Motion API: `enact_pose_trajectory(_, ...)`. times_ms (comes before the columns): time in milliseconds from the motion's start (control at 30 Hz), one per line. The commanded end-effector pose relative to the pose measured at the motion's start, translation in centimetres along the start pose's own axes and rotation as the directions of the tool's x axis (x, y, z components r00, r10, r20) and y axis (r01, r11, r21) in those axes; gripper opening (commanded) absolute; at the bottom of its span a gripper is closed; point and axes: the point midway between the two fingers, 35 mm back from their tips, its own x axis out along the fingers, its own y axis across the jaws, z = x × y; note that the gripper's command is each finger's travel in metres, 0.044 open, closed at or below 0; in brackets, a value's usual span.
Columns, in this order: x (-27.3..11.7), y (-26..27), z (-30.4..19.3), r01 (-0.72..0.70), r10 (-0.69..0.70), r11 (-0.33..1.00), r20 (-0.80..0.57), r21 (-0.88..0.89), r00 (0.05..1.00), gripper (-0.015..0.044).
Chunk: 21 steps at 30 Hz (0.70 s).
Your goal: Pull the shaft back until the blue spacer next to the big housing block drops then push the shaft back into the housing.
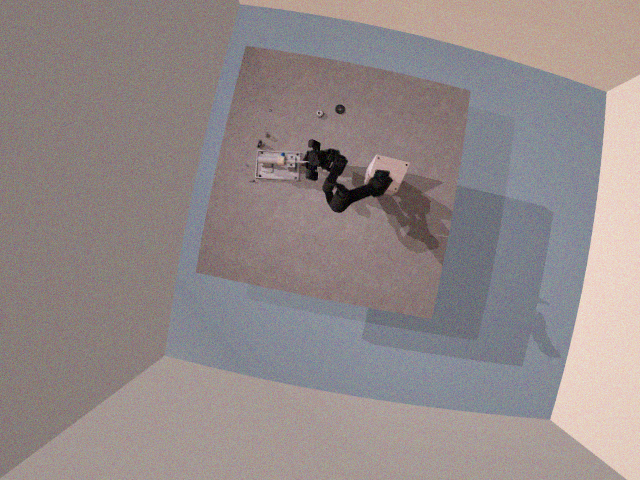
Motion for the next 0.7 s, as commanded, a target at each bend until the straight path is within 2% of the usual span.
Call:
enact_pose_trajectory(0, 0.26, -0.07, -0.52, 0.004, -0.005, 1.0, -0.007, -0.006, 1.0, 0.0)
enact_pose_trajectory(667, 0.68, -0.08, -0.95, 0.005, -0.005, 1.0, -0.007, -0.006, 1.0, 0.0)
